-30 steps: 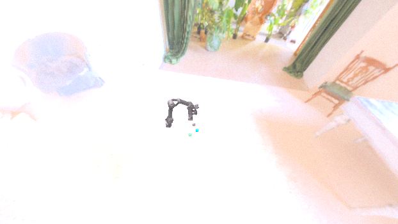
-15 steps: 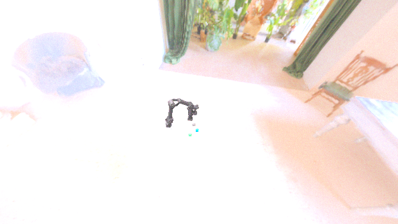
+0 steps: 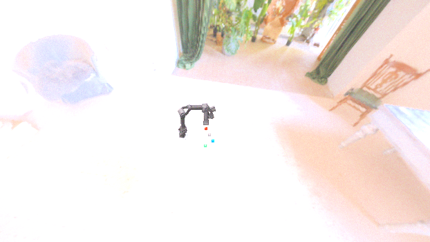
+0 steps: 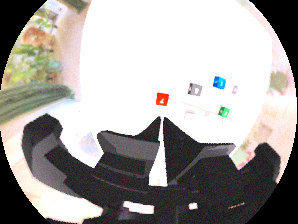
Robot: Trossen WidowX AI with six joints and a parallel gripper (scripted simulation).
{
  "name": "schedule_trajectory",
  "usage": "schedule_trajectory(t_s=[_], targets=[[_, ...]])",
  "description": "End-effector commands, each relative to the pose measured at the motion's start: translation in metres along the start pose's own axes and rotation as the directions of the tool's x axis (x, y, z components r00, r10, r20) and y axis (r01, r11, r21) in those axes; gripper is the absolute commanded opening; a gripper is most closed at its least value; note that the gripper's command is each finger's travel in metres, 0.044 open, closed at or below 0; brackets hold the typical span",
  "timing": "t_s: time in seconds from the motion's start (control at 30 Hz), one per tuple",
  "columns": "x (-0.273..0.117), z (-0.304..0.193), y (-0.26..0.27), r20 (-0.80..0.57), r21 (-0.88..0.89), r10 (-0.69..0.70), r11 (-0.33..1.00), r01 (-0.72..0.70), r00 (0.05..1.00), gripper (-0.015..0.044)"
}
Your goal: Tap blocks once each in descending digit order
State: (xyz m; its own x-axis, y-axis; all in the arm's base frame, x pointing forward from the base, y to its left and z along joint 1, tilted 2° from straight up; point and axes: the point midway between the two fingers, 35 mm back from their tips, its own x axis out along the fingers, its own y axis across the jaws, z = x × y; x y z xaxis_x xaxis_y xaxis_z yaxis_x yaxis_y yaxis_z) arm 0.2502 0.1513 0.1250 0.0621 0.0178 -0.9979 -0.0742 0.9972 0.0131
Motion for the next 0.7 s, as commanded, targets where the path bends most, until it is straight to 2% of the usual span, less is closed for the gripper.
schedule_trajectory(t_s=[0.0, 0.07, 0.3, 0.5, 0.67], targets=[[-0.007, -0.003, -0.002, -0.012, 0.003, -0.01, 1.0, 0.01, 1.0, 0.002], [-0.008, -0.005, -0.012, -0.012, 0.003, -0.011, 1.0, 0.011, 1.0, 0.002], [-0.009, -0.041, -0.102, -0.015, 0.002, -0.02, 1.0, 0.02, 1.0, 0.002], [-0.006, -0.046, -0.109, -0.015, 0.002, -0.021, 1.0, 0.021, 1.0, 0.002], [0.054, -0.044, -0.11, -0.015, 0.002, -0.021, 1.0, 0.021, 1.0, 0.002]])
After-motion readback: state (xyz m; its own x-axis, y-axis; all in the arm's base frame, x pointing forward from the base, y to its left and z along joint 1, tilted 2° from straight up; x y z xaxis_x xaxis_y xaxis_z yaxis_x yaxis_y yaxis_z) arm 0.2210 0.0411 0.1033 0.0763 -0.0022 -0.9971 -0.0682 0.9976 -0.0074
